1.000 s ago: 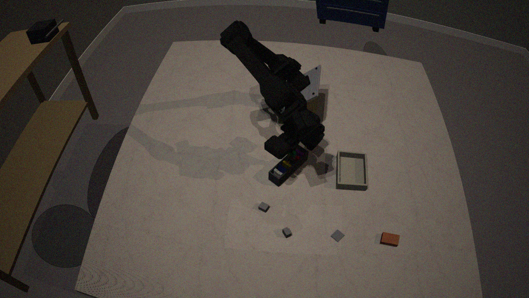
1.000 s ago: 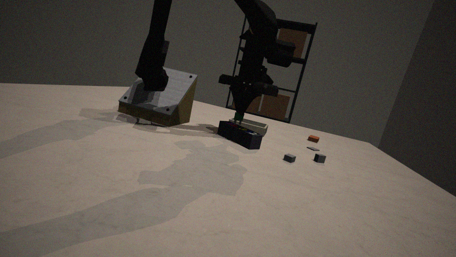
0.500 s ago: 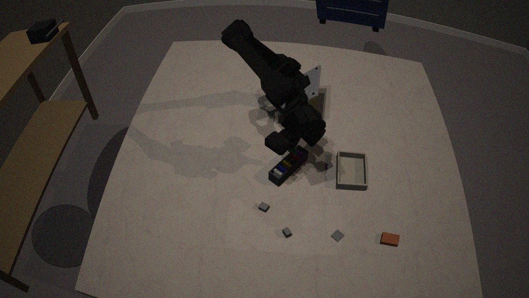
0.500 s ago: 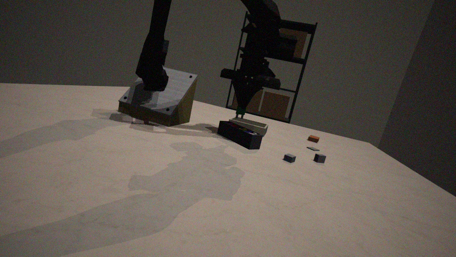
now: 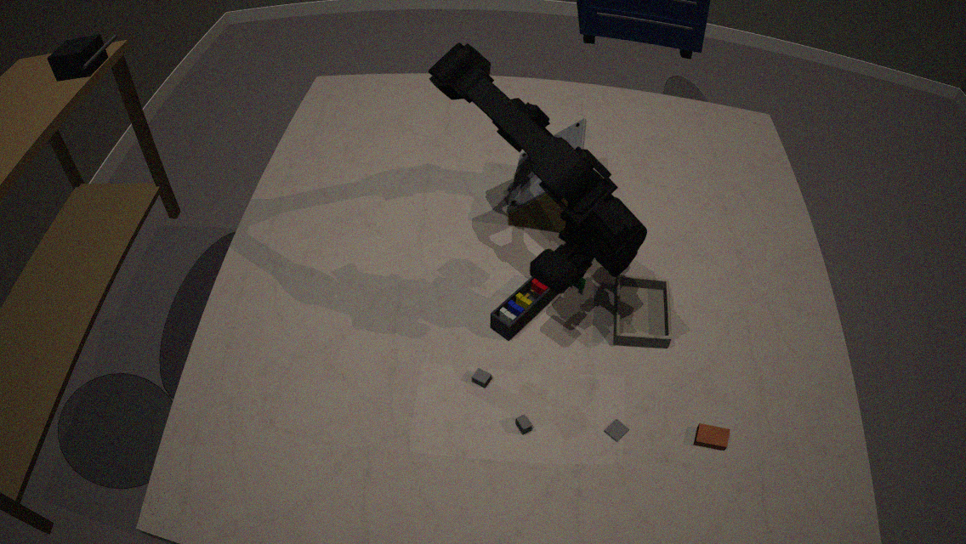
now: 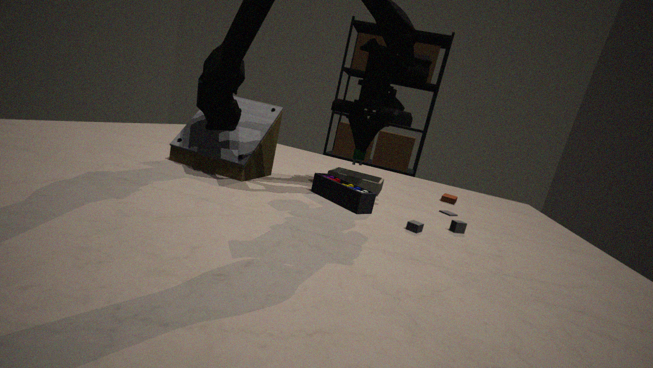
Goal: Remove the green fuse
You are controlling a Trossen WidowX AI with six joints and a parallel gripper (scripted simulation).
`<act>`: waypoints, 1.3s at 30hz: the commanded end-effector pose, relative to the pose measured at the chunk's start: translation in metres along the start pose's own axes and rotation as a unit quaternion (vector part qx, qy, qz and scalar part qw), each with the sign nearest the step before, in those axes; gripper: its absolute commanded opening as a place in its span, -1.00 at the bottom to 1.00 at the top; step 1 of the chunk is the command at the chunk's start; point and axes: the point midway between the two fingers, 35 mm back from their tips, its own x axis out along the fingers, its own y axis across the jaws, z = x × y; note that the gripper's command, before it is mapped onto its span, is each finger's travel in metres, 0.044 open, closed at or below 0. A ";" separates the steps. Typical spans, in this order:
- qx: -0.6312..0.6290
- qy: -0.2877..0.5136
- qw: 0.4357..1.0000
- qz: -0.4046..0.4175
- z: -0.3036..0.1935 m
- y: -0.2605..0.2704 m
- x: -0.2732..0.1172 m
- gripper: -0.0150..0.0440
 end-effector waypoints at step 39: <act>0.005 0.000 1.000 -0.001 0.100 0.083 0.027 -0.49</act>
